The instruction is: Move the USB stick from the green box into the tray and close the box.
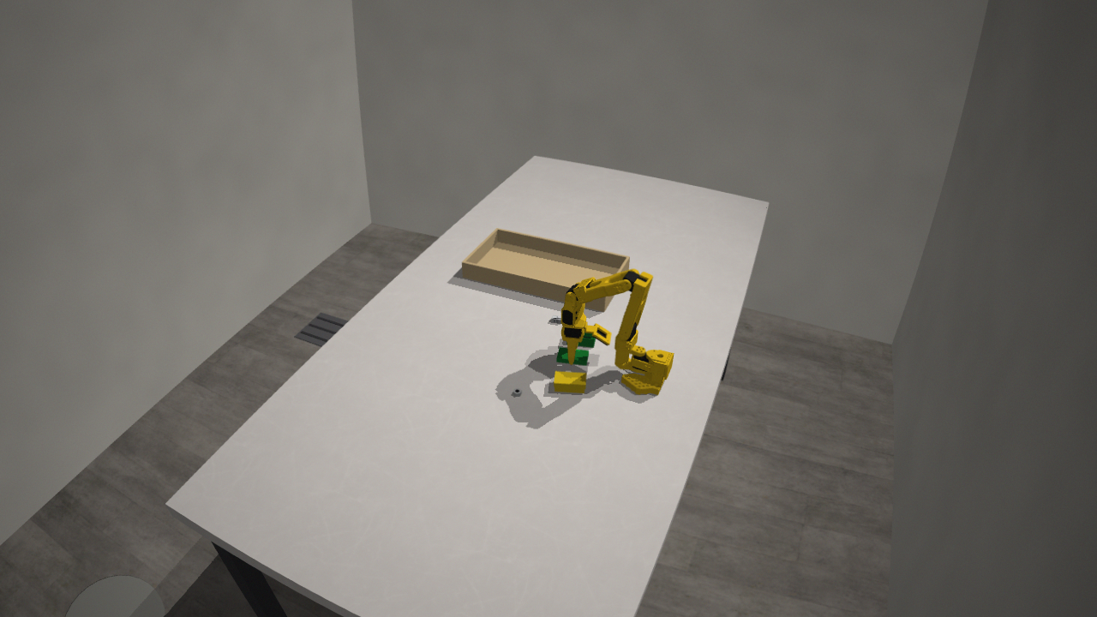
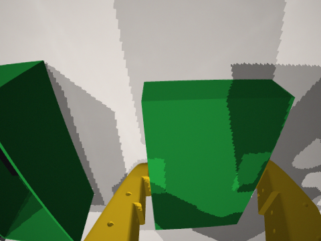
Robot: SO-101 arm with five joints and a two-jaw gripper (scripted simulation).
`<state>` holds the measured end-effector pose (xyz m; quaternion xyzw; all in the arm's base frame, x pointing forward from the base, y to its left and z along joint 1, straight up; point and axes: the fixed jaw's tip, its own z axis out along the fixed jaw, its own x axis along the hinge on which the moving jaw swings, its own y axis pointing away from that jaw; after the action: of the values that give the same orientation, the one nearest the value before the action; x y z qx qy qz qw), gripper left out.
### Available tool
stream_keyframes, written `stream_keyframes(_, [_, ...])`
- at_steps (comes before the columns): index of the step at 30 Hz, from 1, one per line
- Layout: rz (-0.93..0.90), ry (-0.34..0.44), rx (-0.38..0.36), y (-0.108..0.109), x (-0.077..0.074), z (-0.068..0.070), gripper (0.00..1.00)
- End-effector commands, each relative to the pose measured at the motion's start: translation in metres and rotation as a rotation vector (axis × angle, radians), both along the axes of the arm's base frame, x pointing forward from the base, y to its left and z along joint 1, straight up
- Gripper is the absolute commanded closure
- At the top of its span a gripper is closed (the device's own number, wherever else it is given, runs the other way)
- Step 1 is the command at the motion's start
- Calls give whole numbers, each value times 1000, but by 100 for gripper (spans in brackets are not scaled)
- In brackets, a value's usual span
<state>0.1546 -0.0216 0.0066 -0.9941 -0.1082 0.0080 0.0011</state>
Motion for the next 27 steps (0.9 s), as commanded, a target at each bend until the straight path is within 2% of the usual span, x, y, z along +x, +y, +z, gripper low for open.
stream_keyframes(1, [-4, -16, 0, 1, 2, 1, 76])
stream_keyframes(27, [-4, -16, 0, 1, 2, 1, 73])
